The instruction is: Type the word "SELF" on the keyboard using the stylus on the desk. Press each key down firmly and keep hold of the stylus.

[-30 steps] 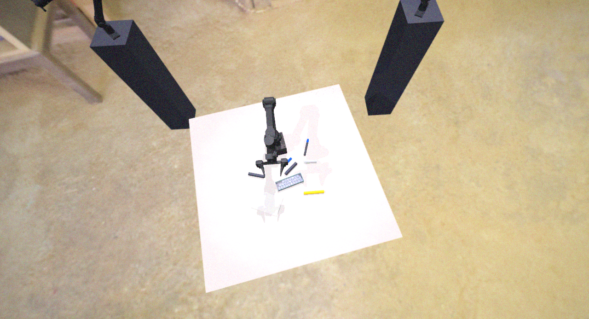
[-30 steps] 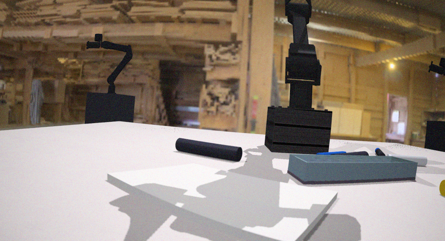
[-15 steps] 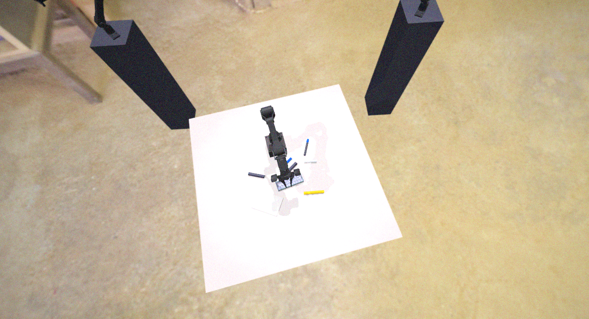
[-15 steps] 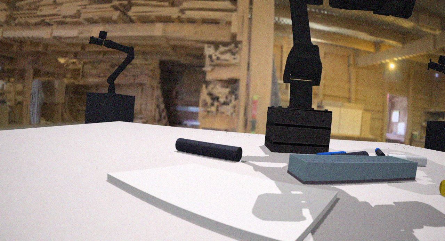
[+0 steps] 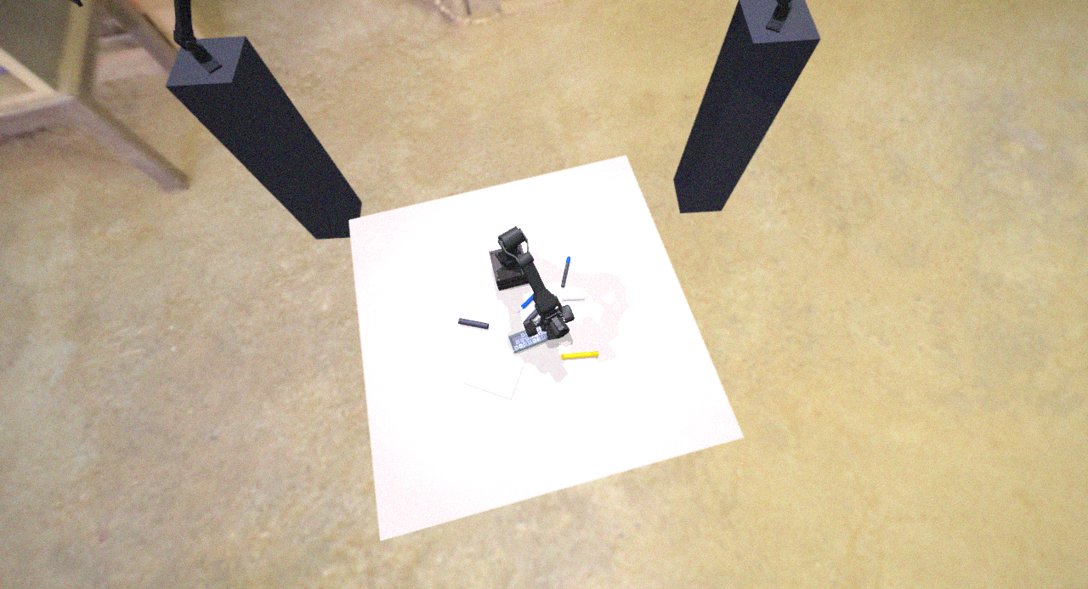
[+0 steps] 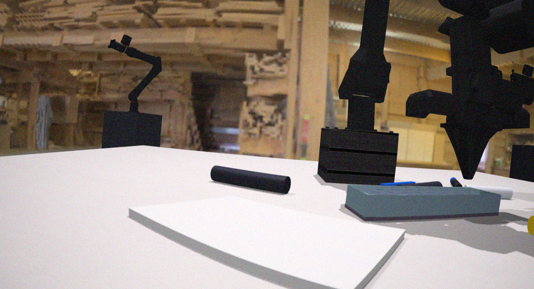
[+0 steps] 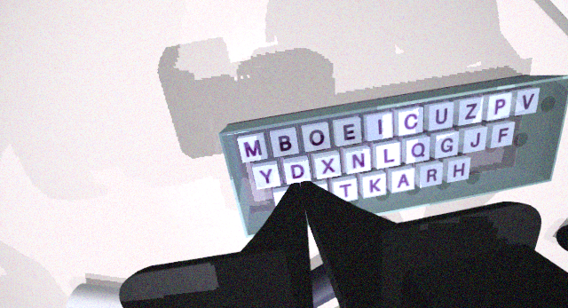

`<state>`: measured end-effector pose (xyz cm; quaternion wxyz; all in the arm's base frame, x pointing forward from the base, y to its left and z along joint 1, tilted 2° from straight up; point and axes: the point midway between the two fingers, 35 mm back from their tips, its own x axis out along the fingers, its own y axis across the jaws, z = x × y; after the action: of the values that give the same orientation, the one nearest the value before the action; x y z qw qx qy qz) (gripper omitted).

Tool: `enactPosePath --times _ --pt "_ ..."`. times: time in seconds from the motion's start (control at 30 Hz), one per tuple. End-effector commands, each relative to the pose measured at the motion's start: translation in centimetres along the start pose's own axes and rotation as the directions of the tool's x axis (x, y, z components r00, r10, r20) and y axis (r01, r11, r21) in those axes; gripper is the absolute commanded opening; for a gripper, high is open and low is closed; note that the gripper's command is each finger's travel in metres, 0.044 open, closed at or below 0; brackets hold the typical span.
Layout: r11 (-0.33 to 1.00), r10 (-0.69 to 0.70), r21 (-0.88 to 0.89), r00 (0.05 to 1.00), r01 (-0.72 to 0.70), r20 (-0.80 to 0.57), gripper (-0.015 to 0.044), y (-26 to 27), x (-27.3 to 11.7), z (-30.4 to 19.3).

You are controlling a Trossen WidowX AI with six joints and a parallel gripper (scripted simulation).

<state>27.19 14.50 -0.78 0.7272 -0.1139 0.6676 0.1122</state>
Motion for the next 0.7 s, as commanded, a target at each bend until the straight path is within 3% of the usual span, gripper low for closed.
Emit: enactPosePath --times 0.0,0.23,0.43,0.67 --pt "1.000 -0.009 0.001 1.000 0.009 -0.024 0.0000 0.2 0.2 -0.1" --pt "1.000 -0.009 0.001 1.000 0.009 -0.024 0.0000 0.0 0.2 -0.1" --pt "1.000 -0.015 0.001 1.000 0.015 -0.024 0.0000 -6.1 0.1 -0.1" --pt "1.000 -0.015 0.001 1.000 0.016 -0.024 0.0000 -6.3 0.1 -0.1"
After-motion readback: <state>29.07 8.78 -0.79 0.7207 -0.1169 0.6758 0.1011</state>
